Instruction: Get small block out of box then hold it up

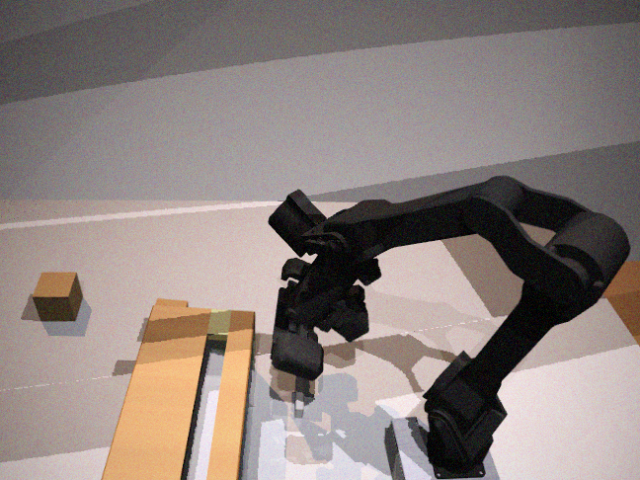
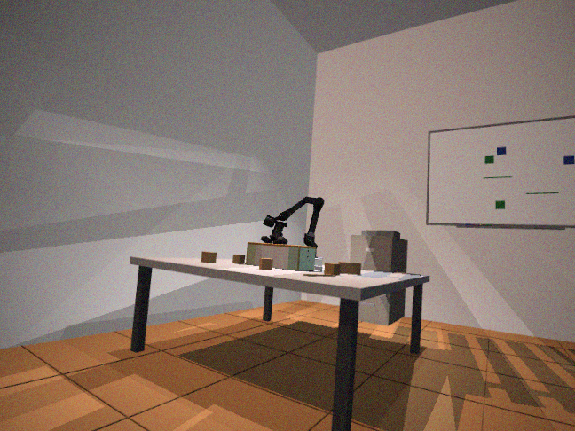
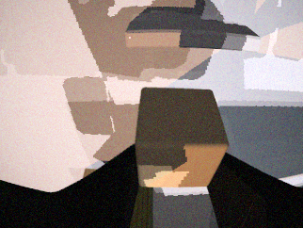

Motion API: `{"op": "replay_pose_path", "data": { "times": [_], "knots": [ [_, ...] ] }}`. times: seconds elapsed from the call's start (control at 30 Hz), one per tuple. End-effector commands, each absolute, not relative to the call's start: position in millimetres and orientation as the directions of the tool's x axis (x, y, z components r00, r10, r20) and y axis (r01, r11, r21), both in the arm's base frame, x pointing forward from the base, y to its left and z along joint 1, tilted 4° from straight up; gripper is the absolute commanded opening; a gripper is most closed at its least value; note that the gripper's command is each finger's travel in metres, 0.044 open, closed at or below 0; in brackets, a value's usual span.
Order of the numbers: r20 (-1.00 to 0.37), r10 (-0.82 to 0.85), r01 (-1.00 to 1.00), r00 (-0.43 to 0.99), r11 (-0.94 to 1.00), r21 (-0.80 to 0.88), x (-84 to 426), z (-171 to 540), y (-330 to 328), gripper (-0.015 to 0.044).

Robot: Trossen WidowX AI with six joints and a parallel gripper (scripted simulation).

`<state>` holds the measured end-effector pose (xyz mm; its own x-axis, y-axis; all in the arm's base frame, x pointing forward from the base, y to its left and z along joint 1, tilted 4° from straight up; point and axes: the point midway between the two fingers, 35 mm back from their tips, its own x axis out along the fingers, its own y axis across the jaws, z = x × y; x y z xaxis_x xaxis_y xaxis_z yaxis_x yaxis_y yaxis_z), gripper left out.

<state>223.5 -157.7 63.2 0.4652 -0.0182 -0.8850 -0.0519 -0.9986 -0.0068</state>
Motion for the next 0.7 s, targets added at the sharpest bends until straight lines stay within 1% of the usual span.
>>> {"op": "replay_pose_path", "data": {
  "times": [0.0,0.27,0.57,0.67],
  "knots": [
    [-0.881,-0.059,-0.110,0.469,-0.994,0.008,227.1,83.8,-151.2,0.0000],
    [-0.868,-0.141,-0.244,0.477,-0.969,0.023,227.8,116.3,-140.0,0.0000],
    [-0.844,-0.201,-0.410,0.498,-0.912,-0.025,224.3,151.5,-119.0,0.0000],
    [-0.839,-0.209,-0.437,0.503,-0.899,-0.037,222.9,157.3,-115.1,0.0000]
  ]
}}
